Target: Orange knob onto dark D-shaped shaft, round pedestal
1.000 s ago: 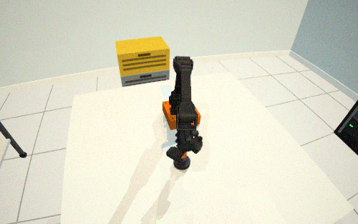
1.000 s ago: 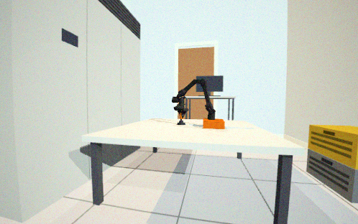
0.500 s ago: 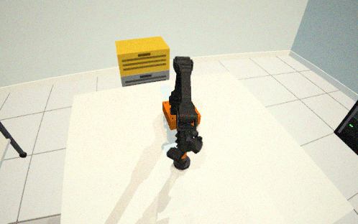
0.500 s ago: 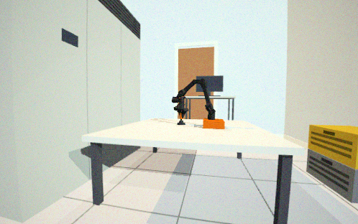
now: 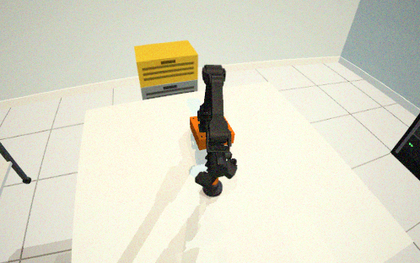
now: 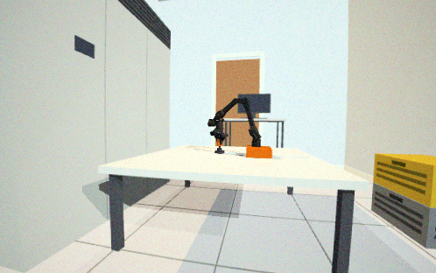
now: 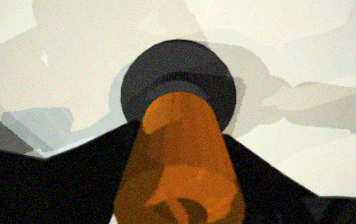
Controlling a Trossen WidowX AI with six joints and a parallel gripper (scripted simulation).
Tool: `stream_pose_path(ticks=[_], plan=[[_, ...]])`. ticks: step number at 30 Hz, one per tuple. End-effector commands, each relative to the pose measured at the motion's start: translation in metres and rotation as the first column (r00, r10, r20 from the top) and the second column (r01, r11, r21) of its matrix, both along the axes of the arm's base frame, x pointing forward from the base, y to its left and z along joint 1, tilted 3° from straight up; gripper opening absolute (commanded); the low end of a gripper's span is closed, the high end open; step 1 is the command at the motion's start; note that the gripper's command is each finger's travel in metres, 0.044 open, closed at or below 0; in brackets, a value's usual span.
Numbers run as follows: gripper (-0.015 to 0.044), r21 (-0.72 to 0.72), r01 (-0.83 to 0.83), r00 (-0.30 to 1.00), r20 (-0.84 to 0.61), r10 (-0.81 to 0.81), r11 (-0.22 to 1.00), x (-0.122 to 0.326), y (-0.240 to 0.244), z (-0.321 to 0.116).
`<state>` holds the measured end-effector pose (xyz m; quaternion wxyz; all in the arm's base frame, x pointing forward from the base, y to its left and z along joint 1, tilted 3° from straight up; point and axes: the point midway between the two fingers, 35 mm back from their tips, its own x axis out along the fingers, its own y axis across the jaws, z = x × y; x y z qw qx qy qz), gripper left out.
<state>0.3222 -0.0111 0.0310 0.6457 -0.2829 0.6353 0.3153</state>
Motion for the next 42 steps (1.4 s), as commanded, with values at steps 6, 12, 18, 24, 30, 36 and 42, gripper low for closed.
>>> stream_pose_path(ticks=[6,12,18,24,30,36,42], plan=[[0.0000,-0.004,-0.005,1.000,0.004,0.005,1.000,-0.0007,-0.0005,-0.0007],[0.0000,-0.004,-0.005,1.000,0.004,0.005,1.000,-0.0020,-0.0007,0.0032],[0.0000,-0.004,-0.092,0.996,0.007,0.092,0.996,-0.0042,-0.0008,0.0047],[0.0000,-0.004,-0.213,0.977,0.013,0.213,0.977,-0.0064,-0.0008,0.0038],[0.0000,-0.004,-0.213,0.977,0.013,0.213,0.977,-0.0064,-0.0007,0.0025],[0.0000,-0.004,-0.213,0.977,0.013,0.213,0.977,-0.0043,-0.0007,0.0012],[0.0000,-0.004,-0.213,0.977,0.013,0.213,0.977,-0.0015,-0.0008,0.0024]])
